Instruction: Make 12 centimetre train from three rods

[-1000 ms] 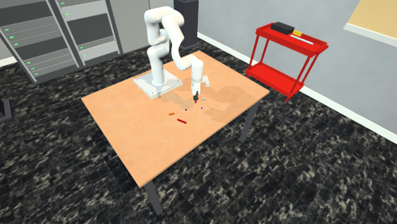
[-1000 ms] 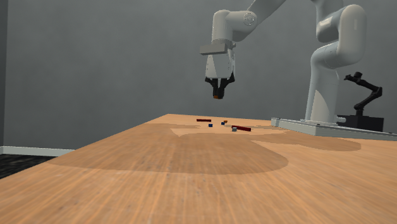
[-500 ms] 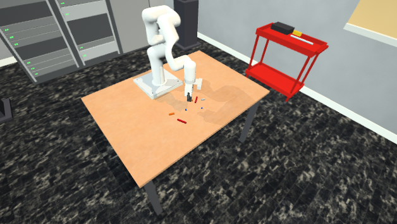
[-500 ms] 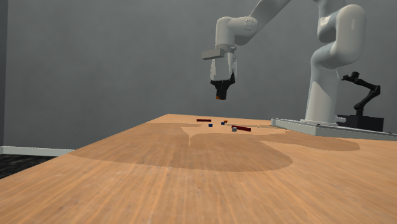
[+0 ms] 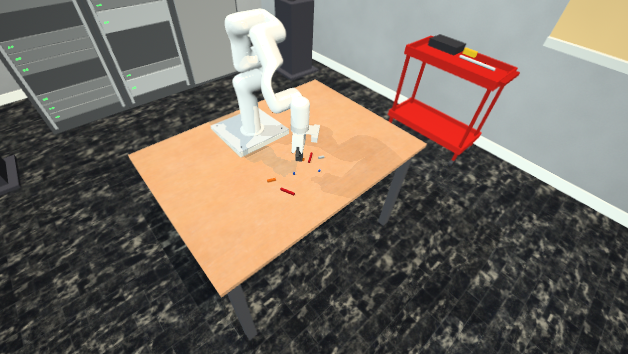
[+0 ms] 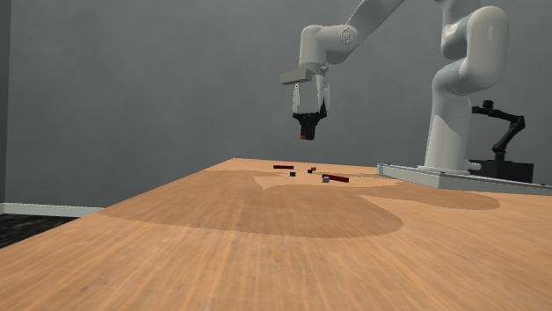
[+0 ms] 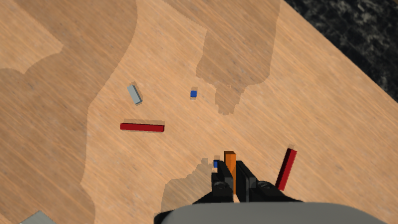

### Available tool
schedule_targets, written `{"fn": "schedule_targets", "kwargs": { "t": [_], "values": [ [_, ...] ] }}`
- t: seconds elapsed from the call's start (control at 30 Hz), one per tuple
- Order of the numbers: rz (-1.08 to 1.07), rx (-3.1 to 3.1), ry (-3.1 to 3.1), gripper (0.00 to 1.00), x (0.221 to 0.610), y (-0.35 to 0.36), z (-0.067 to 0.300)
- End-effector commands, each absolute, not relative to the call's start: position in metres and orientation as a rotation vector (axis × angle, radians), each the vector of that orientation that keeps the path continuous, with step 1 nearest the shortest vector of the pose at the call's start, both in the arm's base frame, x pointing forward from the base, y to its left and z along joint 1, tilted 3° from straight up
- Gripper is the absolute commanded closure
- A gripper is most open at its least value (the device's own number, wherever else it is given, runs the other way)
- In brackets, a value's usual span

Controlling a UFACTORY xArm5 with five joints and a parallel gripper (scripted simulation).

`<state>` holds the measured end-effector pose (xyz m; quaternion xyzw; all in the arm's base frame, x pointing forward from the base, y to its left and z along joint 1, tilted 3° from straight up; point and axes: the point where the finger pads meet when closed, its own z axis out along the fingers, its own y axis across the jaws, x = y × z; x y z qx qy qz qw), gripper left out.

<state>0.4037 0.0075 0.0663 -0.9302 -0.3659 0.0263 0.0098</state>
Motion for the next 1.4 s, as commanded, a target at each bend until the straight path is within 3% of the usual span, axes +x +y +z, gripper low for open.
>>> {"fn": "schedule_targets", "kwargs": {
  "t": [0.0, 0.67, 1.37],
  "values": [
    [0.077, -2.906, -1.142, 0.96, 0.404, 0.007, 0.057],
    [0.077, -2.906, -1.142, 0.96, 0.402, 0.007, -0.011],
    [0.077, -2.906, -1.142, 0.96, 0.402, 0.007, -0.016]
  ]
}}
